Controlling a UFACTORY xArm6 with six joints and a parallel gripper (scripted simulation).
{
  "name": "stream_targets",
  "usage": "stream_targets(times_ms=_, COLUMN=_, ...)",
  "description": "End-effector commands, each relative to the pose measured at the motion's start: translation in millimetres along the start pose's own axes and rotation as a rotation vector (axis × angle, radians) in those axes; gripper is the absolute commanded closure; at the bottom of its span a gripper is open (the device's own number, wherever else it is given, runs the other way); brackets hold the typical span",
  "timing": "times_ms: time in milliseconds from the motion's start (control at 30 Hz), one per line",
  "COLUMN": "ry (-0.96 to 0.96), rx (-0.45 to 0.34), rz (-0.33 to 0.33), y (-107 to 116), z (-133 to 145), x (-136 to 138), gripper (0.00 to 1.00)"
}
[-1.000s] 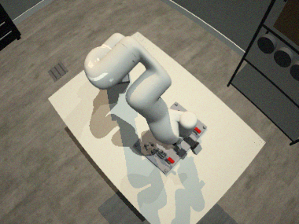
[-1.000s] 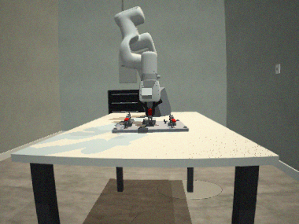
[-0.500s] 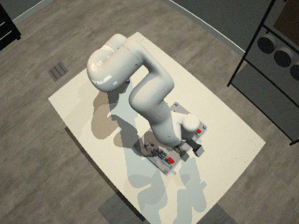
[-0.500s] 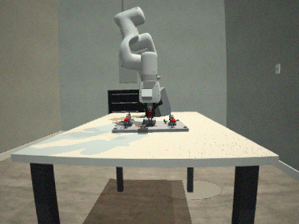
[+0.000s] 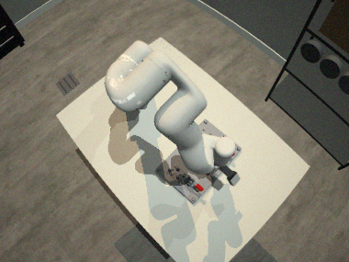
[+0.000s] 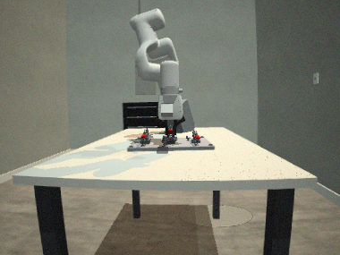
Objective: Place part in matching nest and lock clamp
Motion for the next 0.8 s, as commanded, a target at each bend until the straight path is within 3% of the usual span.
stream_targets(times_ms=0, ry=0.000, rx=0.002, rz=-0.001, y=-1, z=-2, x=-1, gripper=1.00)
stream_targets(times_ms=767, ry=0.000, rx=0.002, rz=-0.001, y=-13, z=-8, x=-2, gripper=1.00)
Point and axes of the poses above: the point where the finger pads meet when closed, its own y axis back along the fingers, its own x axis across the jaws, z = x × y, the point moved 8 cm from there along y, back along the fingers, and after that the axes turned 13 degrees about -y, right-handed, at the moved point
